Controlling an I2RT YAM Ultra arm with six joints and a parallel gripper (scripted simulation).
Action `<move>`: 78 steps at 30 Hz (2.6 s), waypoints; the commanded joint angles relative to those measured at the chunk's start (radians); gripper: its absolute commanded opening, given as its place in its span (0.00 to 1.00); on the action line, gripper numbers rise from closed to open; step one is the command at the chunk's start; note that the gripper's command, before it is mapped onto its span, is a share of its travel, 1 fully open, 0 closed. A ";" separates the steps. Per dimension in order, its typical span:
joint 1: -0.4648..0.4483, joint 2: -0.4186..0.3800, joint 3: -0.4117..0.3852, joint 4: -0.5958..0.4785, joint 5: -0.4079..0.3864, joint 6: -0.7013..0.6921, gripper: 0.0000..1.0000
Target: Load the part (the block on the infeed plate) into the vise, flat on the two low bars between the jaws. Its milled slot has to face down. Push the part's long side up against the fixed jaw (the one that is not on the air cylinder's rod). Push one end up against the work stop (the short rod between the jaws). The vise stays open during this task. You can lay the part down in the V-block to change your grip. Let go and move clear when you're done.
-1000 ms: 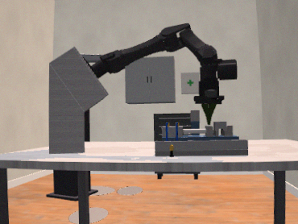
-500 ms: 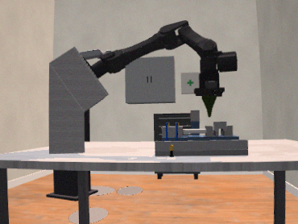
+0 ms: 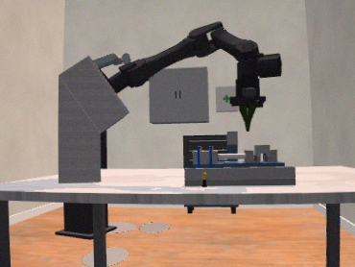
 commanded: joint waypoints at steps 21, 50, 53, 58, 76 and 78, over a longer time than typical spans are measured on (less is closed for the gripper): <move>-0.041 -0.043 0.041 -0.042 -0.005 -0.026 0.00; -0.065 0.094 0.200 -0.078 -0.018 -0.956 0.00; -0.068 0.108 0.225 -0.092 -0.020 -1.051 0.00; -0.071 0.122 0.246 -0.098 -0.021 -1.178 0.00; -0.082 0.209 0.396 -0.204 -0.033 -1.631 0.00; -0.082 0.198 0.404 -0.211 -0.033 -1.634 0.00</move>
